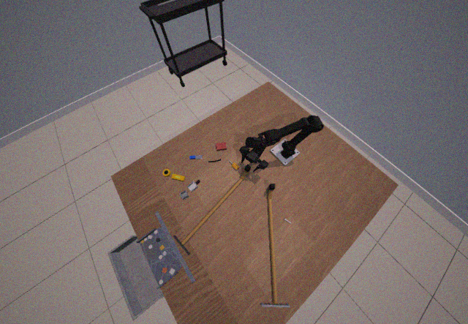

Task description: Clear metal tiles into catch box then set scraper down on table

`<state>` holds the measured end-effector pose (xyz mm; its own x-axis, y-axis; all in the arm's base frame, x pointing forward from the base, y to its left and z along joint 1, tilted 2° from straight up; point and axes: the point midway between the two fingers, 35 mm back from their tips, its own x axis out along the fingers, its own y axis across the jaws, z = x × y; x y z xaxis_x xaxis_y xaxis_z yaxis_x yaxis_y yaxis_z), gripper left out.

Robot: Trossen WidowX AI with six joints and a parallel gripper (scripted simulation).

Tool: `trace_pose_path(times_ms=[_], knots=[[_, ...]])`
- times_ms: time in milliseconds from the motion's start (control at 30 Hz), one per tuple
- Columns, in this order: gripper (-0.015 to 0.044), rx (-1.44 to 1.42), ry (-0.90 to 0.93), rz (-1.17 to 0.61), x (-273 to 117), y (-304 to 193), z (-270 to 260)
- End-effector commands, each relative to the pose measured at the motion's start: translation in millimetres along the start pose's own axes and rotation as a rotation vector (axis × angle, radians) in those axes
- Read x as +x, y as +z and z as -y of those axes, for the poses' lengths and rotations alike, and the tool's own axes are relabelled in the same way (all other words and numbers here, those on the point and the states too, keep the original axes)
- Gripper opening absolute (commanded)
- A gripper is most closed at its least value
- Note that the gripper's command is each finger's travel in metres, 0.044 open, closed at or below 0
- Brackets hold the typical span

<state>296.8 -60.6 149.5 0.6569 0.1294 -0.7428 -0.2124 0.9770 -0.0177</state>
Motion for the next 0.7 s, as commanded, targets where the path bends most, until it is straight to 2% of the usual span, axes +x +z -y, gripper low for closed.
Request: trace_pose_path(times_ms=[0,667], knots=[[0.044,0.011,0.005,-0.017,11.2,-5.6,-0.8],[0.044,0.011,0.006,-0.014,43.5,-7.7,-3.6]])
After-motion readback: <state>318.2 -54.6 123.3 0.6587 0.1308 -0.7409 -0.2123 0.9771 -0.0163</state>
